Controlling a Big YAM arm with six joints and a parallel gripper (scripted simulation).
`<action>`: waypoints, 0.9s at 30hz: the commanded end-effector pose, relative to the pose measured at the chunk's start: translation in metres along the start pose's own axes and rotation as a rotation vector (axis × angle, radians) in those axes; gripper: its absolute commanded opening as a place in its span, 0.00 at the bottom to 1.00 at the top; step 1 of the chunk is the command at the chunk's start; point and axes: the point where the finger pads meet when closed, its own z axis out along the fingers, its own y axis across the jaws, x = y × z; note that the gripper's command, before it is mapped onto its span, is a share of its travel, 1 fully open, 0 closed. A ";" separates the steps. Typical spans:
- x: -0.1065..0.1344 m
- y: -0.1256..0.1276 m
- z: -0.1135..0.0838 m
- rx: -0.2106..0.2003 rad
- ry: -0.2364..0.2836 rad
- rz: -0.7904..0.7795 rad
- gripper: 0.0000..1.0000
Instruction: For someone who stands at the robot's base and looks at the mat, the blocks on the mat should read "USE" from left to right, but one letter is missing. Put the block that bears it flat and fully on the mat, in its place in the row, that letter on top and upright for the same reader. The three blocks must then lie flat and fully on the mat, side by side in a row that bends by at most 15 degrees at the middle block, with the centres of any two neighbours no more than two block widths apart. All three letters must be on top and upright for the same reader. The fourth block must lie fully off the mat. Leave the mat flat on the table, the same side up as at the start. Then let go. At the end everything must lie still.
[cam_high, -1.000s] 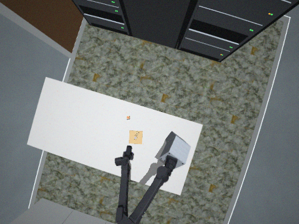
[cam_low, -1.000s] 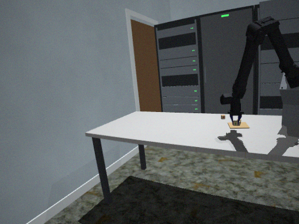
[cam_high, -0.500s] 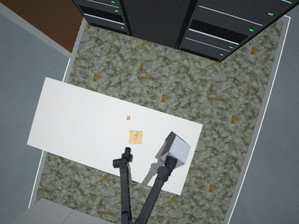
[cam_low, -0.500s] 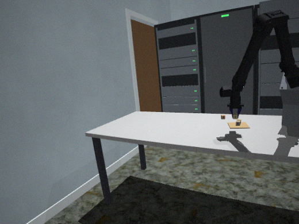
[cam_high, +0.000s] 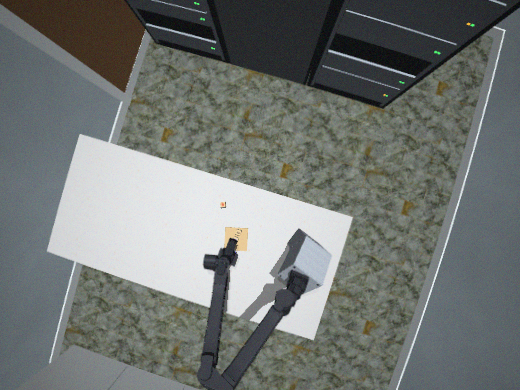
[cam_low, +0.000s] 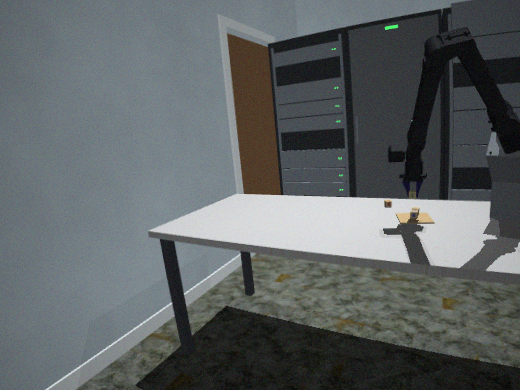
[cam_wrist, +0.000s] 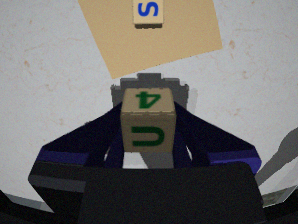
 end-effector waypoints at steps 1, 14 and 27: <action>-0.017 0.008 0.000 -0.017 -0.001 -0.016 0.25; -0.008 0.005 0.001 -0.011 0.002 -0.038 0.25; -0.009 0.000 0.037 0.008 -0.001 -0.016 0.25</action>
